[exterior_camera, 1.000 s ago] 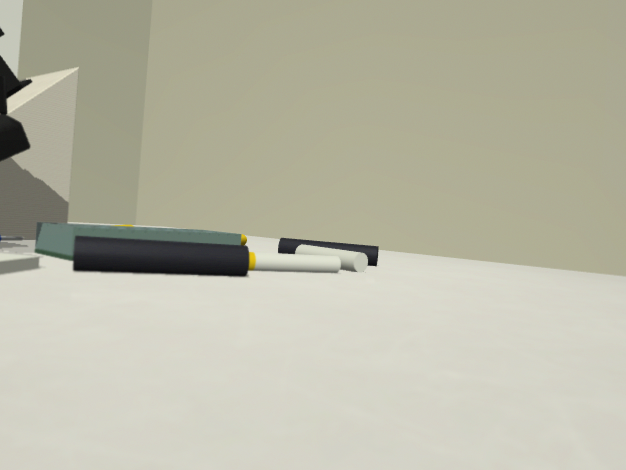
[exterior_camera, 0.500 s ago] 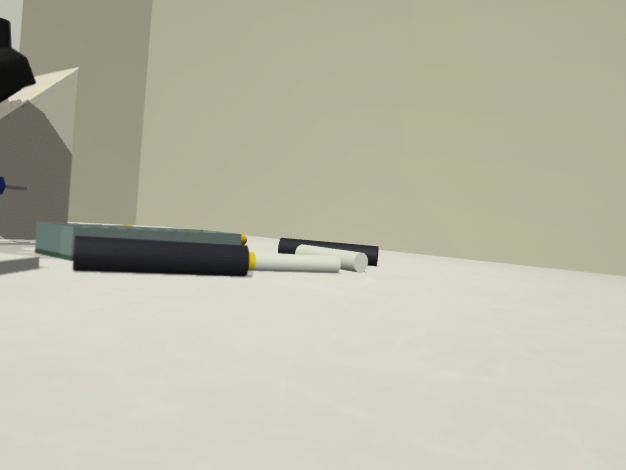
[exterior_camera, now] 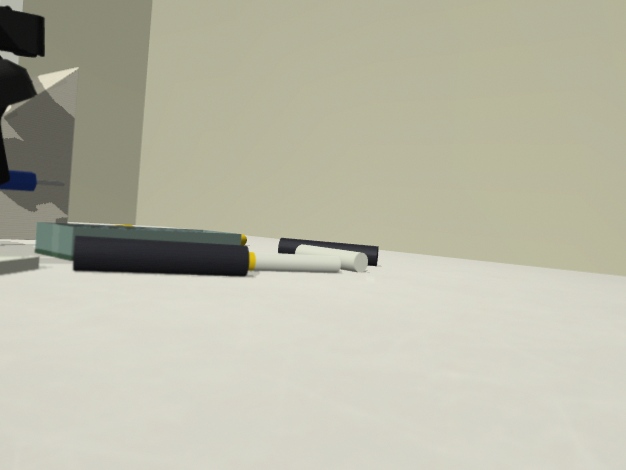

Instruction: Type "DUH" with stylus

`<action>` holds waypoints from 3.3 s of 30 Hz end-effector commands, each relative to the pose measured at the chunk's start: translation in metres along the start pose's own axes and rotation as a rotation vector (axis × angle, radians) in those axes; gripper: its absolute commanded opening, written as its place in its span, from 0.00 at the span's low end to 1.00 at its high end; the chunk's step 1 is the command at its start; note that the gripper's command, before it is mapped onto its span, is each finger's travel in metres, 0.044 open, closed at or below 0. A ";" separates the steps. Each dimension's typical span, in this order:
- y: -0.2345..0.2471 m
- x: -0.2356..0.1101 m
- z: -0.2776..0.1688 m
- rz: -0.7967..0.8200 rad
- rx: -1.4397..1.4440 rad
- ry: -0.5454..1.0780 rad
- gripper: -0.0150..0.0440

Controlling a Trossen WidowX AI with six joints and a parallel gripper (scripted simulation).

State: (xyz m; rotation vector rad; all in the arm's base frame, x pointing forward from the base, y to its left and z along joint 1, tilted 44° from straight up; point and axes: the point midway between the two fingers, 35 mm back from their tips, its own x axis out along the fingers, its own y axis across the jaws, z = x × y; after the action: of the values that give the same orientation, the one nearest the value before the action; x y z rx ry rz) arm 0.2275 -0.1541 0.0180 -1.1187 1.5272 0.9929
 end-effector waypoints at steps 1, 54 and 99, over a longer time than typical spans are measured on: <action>-0.004 0.001 0.007 0.012 0.116 -0.024 0.25; -0.032 0.017 0.102 0.386 1.718 0.009 0.25; -0.039 0.054 0.134 0.567 2.529 0.368 0.25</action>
State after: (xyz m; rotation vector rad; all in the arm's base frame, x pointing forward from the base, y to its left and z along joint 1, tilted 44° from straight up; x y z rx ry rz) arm 0.2893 -0.0450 -0.0633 1.0450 1.7929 -1.1315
